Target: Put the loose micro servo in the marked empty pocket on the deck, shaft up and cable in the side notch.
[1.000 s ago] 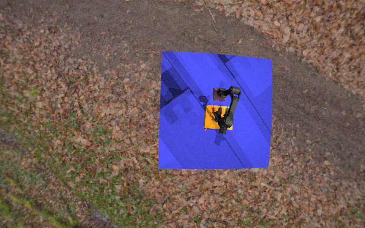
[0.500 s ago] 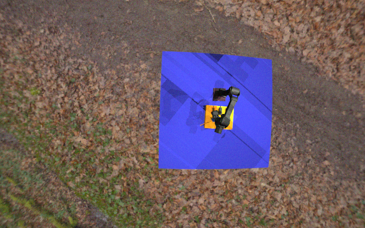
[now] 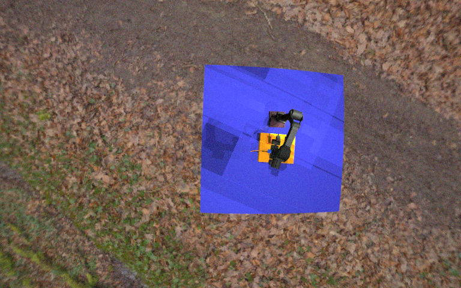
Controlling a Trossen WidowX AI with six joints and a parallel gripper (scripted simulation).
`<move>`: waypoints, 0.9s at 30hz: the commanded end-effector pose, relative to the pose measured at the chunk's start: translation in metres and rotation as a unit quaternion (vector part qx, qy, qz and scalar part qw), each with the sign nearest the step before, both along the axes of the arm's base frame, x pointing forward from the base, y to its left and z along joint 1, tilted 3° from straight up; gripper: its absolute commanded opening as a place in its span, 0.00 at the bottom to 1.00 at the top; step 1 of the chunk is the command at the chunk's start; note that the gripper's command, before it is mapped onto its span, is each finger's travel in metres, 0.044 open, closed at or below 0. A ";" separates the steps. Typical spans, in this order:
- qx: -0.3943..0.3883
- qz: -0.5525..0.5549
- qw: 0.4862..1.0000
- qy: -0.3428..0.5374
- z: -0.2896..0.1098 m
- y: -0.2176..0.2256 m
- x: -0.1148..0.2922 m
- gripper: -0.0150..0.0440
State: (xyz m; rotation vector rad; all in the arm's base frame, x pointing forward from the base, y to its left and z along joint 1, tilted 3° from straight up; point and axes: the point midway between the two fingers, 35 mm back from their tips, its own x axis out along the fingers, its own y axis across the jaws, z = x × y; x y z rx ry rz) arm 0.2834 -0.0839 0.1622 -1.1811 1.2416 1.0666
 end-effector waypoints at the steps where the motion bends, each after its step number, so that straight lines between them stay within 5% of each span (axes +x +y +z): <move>1: 0.007 -0.084 0.996 -0.005 0.001 0.000 0.001 0.25; 27: 0.032 -0.506 0.862 -0.021 0.001 0.000 0.001 0.25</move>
